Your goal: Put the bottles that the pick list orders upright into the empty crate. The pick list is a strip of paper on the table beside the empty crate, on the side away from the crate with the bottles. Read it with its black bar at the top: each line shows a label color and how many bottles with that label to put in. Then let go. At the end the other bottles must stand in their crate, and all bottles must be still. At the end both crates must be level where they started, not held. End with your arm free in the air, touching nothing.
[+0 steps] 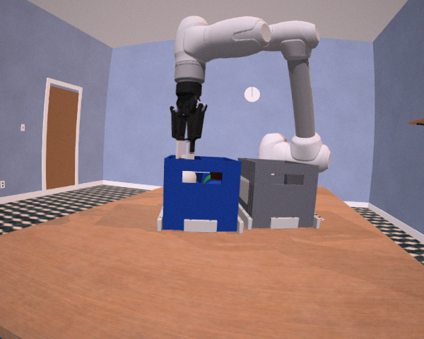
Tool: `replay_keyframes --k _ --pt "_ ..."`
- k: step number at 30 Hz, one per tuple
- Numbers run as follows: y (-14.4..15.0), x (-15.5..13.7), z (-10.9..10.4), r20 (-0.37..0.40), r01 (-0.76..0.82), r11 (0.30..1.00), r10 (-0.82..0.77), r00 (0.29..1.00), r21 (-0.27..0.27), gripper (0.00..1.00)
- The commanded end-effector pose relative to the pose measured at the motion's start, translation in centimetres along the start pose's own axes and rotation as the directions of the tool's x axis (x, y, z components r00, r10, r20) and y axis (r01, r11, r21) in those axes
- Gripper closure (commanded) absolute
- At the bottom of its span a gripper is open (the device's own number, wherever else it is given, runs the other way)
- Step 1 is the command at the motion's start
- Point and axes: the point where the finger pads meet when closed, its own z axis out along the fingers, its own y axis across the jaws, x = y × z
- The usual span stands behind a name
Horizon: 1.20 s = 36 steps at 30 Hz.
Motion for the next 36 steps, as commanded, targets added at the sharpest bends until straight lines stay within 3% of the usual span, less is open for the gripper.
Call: replay_keyframes --k 1,36 --pt "0.0 0.0 -0.4 0.0 0.0 1.0 0.0 1.0 0.0 1.0" --pt "0.0 0.0 -5.4 0.0 0.0 1.0 0.0 1.0 0.0 1.0"
